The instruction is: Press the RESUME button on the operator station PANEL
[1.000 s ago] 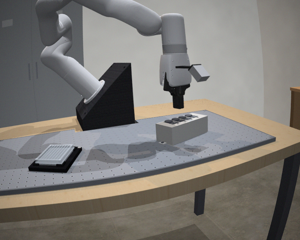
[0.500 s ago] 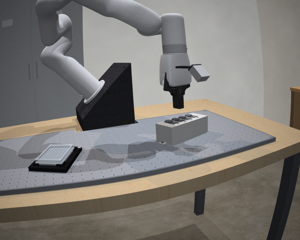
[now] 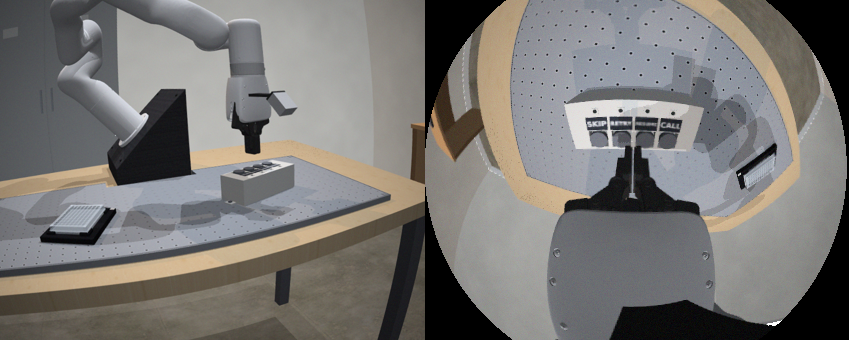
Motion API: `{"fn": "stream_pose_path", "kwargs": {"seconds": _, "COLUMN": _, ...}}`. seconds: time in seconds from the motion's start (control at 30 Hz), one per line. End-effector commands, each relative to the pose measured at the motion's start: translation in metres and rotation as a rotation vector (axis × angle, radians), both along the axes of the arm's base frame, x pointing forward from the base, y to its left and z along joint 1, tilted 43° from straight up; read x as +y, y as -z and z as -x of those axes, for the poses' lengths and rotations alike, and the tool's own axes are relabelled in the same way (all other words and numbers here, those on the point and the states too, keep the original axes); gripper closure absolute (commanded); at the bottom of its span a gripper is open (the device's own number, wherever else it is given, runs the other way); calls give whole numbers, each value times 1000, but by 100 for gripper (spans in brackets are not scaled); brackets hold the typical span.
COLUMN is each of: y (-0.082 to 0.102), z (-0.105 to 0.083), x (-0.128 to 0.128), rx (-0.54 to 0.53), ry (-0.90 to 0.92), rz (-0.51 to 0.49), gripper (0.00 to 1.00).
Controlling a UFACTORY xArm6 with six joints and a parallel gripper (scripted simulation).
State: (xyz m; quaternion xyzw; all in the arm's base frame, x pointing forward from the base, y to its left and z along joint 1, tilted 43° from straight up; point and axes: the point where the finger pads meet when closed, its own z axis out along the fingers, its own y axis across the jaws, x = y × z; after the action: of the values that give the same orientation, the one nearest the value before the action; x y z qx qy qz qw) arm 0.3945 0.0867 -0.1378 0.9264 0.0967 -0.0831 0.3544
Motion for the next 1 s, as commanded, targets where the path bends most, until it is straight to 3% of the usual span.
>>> {"fn": "stream_pose_path", "kwargs": {"seconds": 0.0, "y": -15, "z": -3, "x": 5, "rx": -4, "ry": -1, "rz": -3, "gripper": 100}}
{"fn": "stream_pose_path", "kwargs": {"seconds": 0.13, "y": -33, "z": -5, "x": 10, "rx": -4, "ry": -1, "rz": -3, "gripper": 100}}
{"fn": "stream_pose_path", "kwargs": {"seconds": 0.67, "y": -33, "z": -5, "x": 10, "rx": -4, "ry": -1, "rz": -3, "gripper": 100}}
{"fn": "stream_pose_path", "kwargs": {"seconds": 0.97, "y": -22, "z": -3, "x": 0, "rx": -4, "ry": -1, "rz": -3, "gripper": 100}}
